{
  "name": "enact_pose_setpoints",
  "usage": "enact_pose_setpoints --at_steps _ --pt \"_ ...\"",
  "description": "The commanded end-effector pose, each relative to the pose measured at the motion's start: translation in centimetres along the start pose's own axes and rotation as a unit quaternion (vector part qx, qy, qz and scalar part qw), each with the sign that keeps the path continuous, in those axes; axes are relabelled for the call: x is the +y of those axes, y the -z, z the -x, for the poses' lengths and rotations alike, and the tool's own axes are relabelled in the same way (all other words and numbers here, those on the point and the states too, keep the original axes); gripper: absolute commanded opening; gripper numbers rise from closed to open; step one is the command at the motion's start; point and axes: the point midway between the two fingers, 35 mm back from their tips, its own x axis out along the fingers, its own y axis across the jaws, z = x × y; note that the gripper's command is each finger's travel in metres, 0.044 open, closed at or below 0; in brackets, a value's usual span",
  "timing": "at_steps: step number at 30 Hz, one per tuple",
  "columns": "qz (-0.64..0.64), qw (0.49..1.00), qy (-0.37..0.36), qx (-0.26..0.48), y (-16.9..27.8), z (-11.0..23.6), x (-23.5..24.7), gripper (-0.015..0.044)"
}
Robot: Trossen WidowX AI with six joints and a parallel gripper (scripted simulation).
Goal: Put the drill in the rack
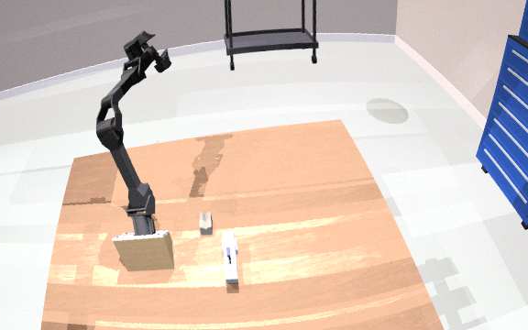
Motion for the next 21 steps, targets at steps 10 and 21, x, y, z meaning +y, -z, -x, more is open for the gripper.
enact_pose_setpoints --at_steps 10,21 --pt "0.002 1.000 -0.013 0.000 -0.1 -0.3 1.0 0.0137" --pt "0.000 0.975 -0.219 0.034 2.5 -2.5 17.4 0.0000"
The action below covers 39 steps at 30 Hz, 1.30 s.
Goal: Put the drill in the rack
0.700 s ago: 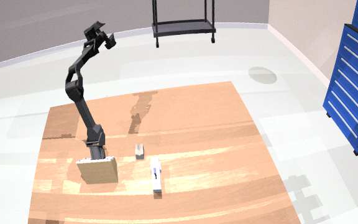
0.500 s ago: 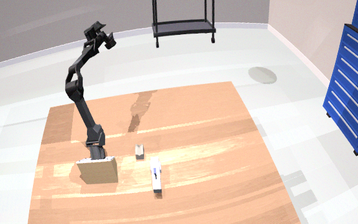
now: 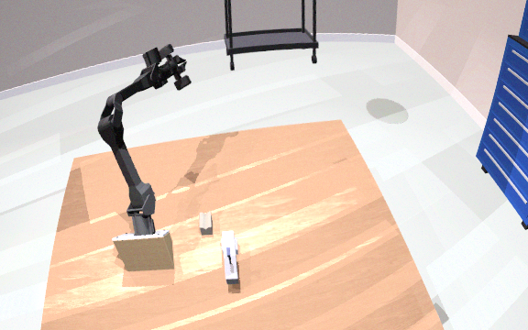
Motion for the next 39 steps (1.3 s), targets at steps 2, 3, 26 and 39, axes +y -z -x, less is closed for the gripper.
enact_pose_setpoints --at_steps 2,3,26,39 --pt "-0.019 0.995 -0.090 0.026 2.4 -2.2 7.0 0.0000" --pt "-0.024 0.993 -0.107 0.033 3.0 -2.4 8.3 0.0000" --pt "-0.243 0.815 -0.446 0.278 21.2 8.2 36.4 0.0000" --pt "-0.495 0.520 -0.517 0.466 25.8 27.1 47.9 0.0000"
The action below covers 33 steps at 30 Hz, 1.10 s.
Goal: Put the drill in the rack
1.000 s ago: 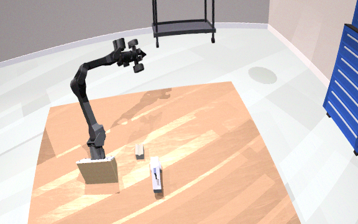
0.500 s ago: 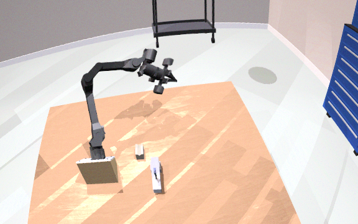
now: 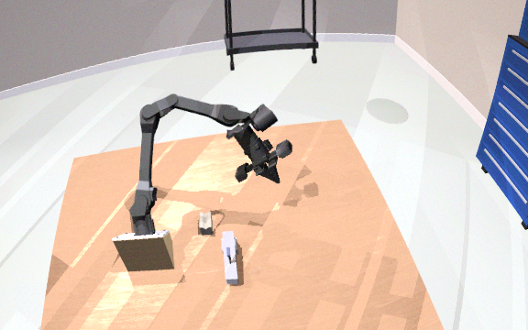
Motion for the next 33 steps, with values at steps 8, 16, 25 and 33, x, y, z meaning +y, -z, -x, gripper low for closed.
enact_pose_setpoints --at_steps 8,16,25,33 --pt "-0.388 0.898 -0.187 0.088 16.4 -3.0 7.4 0.0000" --pt "-0.632 0.711 -0.290 0.105 22.6 -1.9 14.3 0.0000" --pt "-0.624 0.719 -0.288 0.106 22.5 -2.0 14.2 0.0000" --pt "-0.632 0.711 -0.290 0.105 22.4 -2.8 15.0 0.0000"
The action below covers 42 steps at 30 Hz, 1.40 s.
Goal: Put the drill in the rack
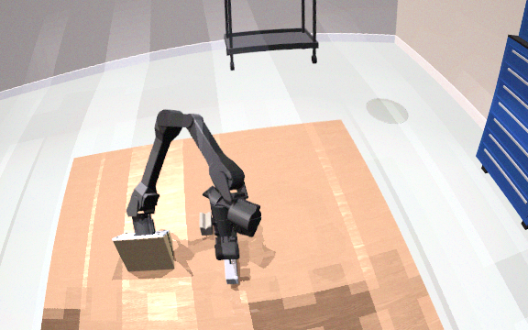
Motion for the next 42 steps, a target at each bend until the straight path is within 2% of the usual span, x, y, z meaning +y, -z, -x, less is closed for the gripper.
enact_pose_setpoints --at_steps 1,42 --pt "-0.005 1.000 -0.004 -0.001 0.1 -0.7 0.1 0.0000" --pt "-0.006 1.000 -0.005 -0.001 0.4 -2.1 0.2 0.0000"
